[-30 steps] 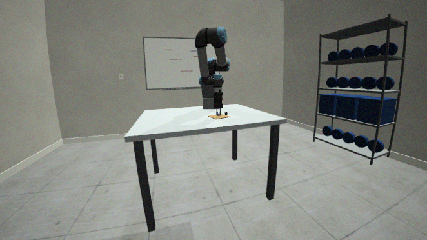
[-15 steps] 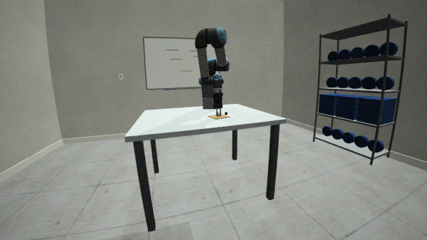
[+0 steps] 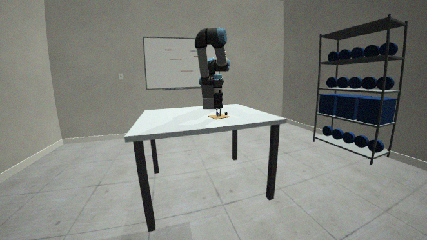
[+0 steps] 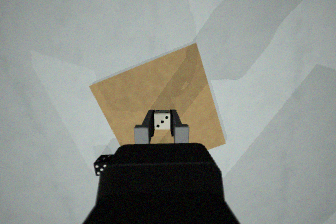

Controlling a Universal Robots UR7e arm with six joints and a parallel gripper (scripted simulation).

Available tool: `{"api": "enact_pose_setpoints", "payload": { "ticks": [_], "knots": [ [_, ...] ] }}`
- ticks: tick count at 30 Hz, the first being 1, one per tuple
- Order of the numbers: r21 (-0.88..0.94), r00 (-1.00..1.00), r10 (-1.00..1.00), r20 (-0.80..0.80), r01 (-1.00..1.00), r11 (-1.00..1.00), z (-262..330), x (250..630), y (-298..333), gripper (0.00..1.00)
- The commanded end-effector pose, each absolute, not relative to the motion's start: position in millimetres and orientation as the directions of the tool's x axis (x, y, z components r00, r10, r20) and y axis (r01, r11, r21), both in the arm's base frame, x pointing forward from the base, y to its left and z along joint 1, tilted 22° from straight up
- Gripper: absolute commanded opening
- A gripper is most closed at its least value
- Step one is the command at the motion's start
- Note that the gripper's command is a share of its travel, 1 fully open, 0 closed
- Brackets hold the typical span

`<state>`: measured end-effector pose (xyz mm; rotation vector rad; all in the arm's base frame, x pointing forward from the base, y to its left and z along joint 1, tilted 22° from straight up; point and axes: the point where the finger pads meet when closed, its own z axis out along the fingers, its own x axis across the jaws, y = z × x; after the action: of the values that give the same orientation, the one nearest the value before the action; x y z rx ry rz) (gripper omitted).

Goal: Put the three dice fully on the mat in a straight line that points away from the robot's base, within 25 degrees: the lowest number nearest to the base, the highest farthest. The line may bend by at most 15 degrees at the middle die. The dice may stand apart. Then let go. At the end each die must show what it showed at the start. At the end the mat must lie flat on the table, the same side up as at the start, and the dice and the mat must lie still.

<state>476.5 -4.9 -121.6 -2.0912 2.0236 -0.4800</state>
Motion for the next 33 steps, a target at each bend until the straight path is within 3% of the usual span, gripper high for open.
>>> {"api": "enact_pose_setpoints", "payload": {
  "ticks": [1,22,26,30,31,33],
  "knots": [
    [-0.358,0.015,-0.995,0.098,-0.933,-0.049,-121.2,476.8,-4.9,0.40],
    [-0.358,0.015,-0.995,0.098,-0.933,-0.049,-121.2,476.8,-4.9,0.40],
    [-0.358,0.015,-0.995,0.098,-0.933,-0.049,-121.2,476.8,-4.9,0.52],
    [-0.358,0.015,-0.995,0.098,-0.933,-0.049,-121.2,476.8,-4.9,0.52],
    [-0.358,0.015,-0.995,0.098,-0.933,-0.049,-121.2,476.8,-4.9,0.58],
    [-0.358,0.015,-0.995,0.098,-0.933,-0.049,-121.2,476.8,-4.9,0.58]
  ]
}}
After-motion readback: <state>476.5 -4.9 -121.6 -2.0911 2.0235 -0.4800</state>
